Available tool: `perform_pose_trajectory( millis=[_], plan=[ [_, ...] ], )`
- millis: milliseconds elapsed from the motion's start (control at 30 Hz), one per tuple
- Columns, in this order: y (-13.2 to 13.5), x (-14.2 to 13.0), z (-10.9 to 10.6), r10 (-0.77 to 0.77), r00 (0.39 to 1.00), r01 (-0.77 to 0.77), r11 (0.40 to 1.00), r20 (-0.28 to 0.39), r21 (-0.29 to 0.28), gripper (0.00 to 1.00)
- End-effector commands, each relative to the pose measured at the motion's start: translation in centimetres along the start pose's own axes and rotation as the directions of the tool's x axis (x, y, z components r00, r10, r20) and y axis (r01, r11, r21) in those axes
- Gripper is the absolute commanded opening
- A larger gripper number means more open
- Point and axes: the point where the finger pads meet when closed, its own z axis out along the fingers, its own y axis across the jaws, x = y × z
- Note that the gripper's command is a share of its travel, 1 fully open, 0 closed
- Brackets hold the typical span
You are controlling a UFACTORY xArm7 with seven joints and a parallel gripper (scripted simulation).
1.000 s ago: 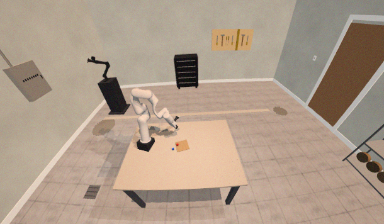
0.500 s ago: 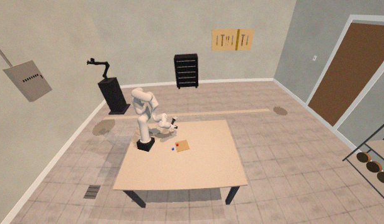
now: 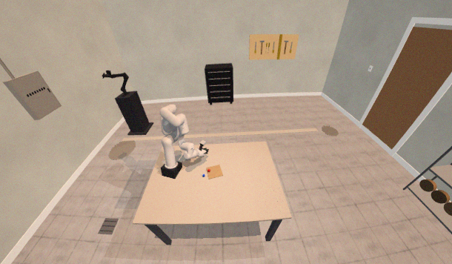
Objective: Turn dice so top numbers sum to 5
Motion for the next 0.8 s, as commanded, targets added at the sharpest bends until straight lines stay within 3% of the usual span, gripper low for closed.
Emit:
perform_pose_trajectory(
  millis=[0,467,767],
  plan=[
    [0.1,0.0,0.1,-0.004,1.0,0.004,1.0,-0.013,0.006,0.15],
    [0.1,-1.9,1.1,-0.004,1.0,0.004,1.0,-0.013,0.006,0.15],
    [0.1,-4.8,2.7,-0.004,1.0,0.004,1.0,-0.013,0.006,0.15]
  ],
)
